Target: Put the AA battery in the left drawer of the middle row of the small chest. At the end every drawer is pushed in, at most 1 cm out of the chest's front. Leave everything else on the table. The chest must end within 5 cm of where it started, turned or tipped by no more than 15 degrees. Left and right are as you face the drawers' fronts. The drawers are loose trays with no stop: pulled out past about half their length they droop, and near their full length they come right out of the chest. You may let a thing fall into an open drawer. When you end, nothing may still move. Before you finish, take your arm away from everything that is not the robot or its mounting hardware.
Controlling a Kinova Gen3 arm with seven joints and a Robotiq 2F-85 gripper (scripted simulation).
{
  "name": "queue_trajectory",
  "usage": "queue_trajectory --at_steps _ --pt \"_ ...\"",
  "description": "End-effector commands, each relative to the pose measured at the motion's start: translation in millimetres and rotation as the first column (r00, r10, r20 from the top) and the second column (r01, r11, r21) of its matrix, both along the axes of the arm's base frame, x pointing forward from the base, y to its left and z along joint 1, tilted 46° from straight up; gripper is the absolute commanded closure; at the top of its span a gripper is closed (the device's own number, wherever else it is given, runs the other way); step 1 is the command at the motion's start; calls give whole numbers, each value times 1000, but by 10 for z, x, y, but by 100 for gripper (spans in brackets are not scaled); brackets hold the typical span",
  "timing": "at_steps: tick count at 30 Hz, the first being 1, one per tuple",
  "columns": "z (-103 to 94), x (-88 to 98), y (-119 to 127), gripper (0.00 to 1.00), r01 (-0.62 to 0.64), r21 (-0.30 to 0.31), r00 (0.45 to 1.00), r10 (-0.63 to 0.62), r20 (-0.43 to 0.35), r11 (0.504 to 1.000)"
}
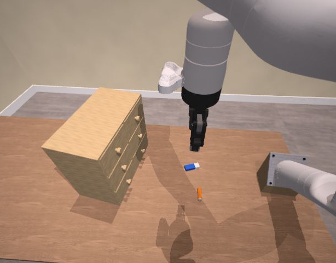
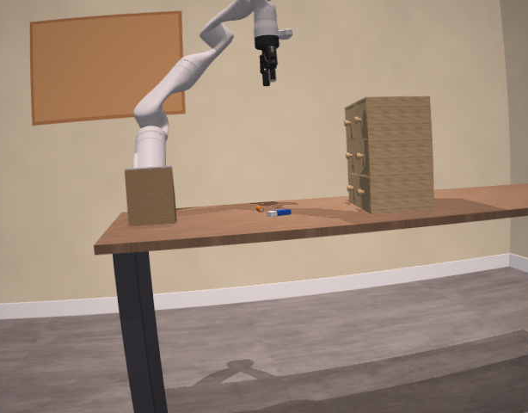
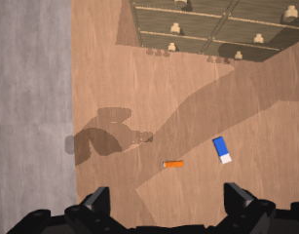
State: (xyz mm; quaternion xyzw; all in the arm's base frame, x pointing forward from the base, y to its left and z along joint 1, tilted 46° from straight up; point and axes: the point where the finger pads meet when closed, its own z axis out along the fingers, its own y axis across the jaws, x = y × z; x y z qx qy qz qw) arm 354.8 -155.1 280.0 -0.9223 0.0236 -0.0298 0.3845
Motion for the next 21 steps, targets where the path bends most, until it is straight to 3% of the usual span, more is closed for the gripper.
queue_trajectory --at_steps 1,21 --pt "26 -15 7 0 0 0 1000 0 -9 1000" --pt "9 -11 7 0 -27 -4 999 28 20 1000"
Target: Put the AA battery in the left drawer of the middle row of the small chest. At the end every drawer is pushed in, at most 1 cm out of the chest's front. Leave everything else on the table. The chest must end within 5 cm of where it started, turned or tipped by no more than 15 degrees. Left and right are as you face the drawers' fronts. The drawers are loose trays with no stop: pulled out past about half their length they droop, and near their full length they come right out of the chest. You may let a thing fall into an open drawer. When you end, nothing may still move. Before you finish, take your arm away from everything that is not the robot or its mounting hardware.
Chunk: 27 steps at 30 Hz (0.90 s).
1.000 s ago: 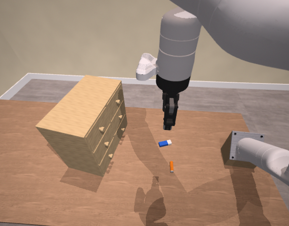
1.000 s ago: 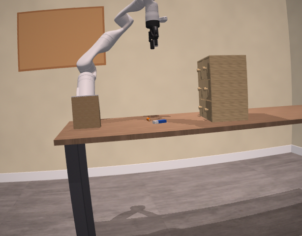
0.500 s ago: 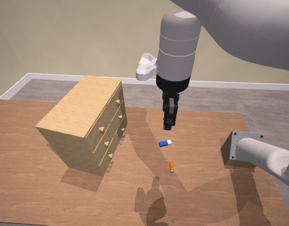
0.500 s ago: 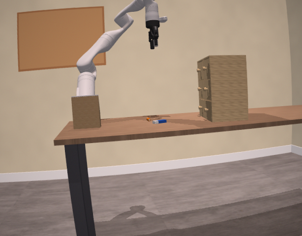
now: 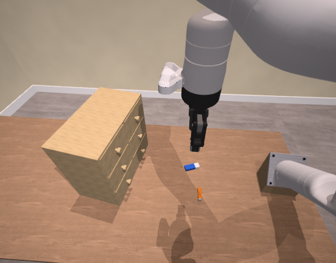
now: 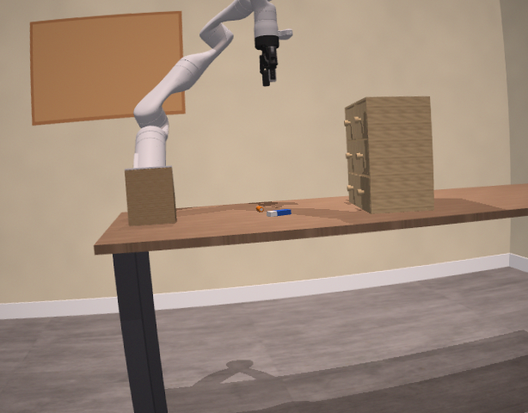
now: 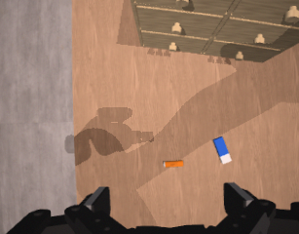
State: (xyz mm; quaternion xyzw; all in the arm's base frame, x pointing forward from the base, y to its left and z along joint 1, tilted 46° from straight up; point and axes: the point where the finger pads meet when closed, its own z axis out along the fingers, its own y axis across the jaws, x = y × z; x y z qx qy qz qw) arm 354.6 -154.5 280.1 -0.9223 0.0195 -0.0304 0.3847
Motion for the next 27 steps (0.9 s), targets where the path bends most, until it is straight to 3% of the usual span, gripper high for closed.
queue_trajectory --at_steps 1,11,27 --pt "6 -9 3 0 -24 -4 1000 24 19 1000" --pt "-25 -5 19 0 -73 -8 995 73 66 997" --pt "-119 32 56 0 -245 -52 939 250 235 968"
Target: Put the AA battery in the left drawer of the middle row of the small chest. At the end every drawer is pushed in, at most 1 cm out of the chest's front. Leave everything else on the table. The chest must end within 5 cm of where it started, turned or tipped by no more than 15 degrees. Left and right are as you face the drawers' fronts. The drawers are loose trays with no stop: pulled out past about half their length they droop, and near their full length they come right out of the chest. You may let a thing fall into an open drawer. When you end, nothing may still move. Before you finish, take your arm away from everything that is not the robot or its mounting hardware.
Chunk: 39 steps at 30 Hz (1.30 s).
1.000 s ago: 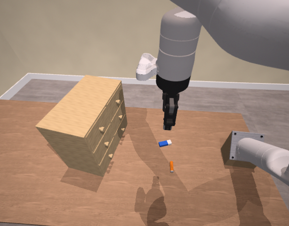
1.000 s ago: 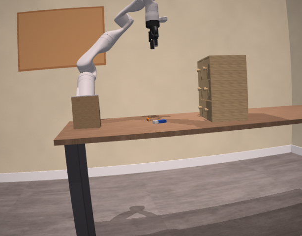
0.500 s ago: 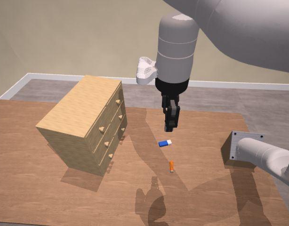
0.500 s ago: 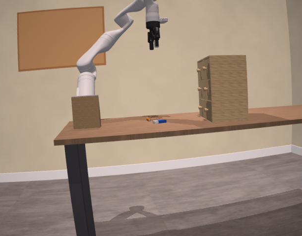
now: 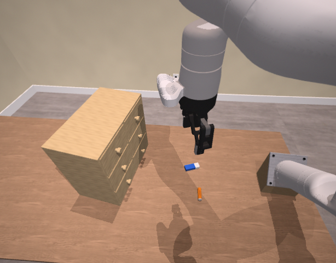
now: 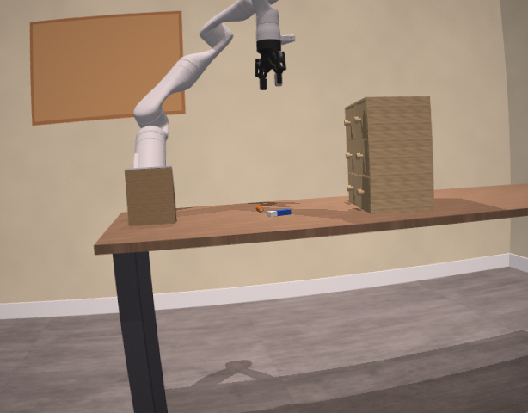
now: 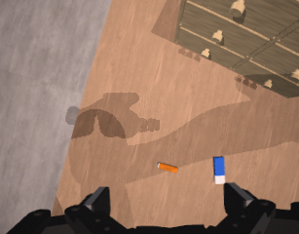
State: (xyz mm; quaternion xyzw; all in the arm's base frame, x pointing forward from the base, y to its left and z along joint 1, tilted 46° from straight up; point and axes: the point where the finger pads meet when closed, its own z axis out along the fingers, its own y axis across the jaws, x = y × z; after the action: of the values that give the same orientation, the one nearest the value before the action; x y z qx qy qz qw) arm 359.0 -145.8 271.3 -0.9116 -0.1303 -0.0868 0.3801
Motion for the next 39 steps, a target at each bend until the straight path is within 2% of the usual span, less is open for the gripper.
queue_trajectory --at_steps 1,8,14,16,18,24,31,33,39 --pt "-41 -11 -25 0 -35 -11 999 36 39 999" --pt "-111 15 10 0 -169 -35 970 172 172 985" --pt "-177 43 46 0 -294 -77 905 304 297 953" --pt "-177 43 46 0 -294 -77 905 304 297 953" --pt "-200 54 59 0 -337 -96 873 349 340 937" --pt "-269 86 104 0 -457 -168 746 480 462 873" --pt "-349 129 164 0 -572 -281 539 611 579 771" --pt "-349 129 164 0 -572 -281 539 611 579 771" --pt "-413 167 220 0 -636 -394 324 692 645 664"
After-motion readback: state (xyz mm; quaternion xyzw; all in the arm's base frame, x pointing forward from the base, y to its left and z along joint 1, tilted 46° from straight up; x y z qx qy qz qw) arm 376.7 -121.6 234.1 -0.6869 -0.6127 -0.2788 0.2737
